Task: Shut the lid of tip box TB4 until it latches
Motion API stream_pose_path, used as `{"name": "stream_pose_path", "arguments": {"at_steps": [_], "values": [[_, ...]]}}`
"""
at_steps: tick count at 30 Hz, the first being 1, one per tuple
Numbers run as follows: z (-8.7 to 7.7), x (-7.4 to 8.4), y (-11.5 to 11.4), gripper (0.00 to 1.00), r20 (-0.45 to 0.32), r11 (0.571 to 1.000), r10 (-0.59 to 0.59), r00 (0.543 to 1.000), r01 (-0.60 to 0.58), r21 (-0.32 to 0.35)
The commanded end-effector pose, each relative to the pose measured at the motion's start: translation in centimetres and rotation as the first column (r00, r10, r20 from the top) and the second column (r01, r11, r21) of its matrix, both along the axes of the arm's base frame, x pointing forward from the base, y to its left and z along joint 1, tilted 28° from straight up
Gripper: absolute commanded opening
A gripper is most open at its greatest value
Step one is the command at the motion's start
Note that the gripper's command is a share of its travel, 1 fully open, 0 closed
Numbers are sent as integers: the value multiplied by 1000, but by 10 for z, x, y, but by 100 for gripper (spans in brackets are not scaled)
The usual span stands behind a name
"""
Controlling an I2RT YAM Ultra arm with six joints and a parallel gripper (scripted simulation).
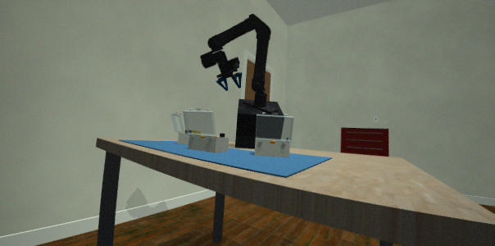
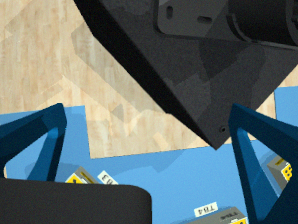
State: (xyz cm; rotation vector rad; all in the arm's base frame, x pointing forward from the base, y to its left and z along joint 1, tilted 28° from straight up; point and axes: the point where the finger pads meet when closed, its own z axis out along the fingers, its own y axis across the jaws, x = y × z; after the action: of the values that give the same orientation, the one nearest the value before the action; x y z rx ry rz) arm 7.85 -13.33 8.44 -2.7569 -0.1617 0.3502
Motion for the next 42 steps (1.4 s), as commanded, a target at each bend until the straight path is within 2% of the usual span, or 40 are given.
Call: {"name": "stream_pose_path", "arguments": {"at_steps": [1,17,18,26,27,30,31,32,34,39,42], "values": [[1,0,-1,100,2,1000,-2,1000,2,-5],[1,0,-1,100,2,1000,-2,1000,2,-5],[0,12,-9,0,33,999,41,999,-41,-16],[2,51,-19,0,145,960,278,950,-276,-32],[8,51,-21,0,167,950,313,935,-306,-71],[2,66,-21,0,195,920,392,899,-390,-49],[5,66,-23,0,205,906,423,882,-418,-70],[2,71,-22,0,215,893,447,868,-445,-60],[2,71,-22,0,215,893,447,868,-445,-60],[4,97,-23,0,272,816,572,774,-571,-91],[12,103,-24,0,295,754,651,699,-639,-151]]}}
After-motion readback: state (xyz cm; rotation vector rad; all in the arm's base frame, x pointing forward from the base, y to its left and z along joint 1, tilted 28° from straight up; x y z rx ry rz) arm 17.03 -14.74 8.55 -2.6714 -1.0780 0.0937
